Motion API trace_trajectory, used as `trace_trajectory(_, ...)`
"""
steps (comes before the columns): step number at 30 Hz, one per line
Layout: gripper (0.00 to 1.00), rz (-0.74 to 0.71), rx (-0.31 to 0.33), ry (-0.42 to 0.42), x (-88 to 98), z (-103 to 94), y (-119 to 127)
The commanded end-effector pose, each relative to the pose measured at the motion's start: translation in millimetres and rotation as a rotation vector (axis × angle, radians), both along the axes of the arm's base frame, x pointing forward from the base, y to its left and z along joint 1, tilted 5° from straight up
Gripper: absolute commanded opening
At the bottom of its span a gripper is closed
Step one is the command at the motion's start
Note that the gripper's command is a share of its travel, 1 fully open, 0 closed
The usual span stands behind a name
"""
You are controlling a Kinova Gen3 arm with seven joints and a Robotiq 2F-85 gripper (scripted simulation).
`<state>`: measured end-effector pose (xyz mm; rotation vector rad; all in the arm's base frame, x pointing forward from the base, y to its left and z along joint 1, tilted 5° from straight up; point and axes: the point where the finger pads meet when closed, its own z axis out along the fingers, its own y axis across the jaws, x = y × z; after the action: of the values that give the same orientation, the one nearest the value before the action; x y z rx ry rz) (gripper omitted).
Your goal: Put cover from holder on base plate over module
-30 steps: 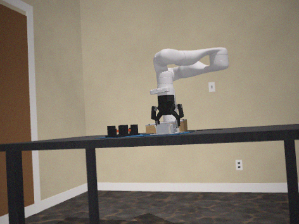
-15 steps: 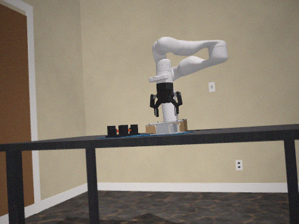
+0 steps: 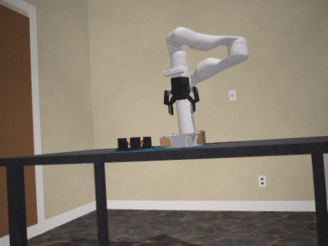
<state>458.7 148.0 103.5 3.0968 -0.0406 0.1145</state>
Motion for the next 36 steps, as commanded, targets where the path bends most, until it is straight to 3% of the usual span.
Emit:
trace_trajectory(1, 1.00, -0.007, 0.007, 0.001, -1.1, 5.1, 3.3)
trace_trajectory(36, 1.00, -0.007, 0.007, 0.001, -1.3, -4.5, 3.7)
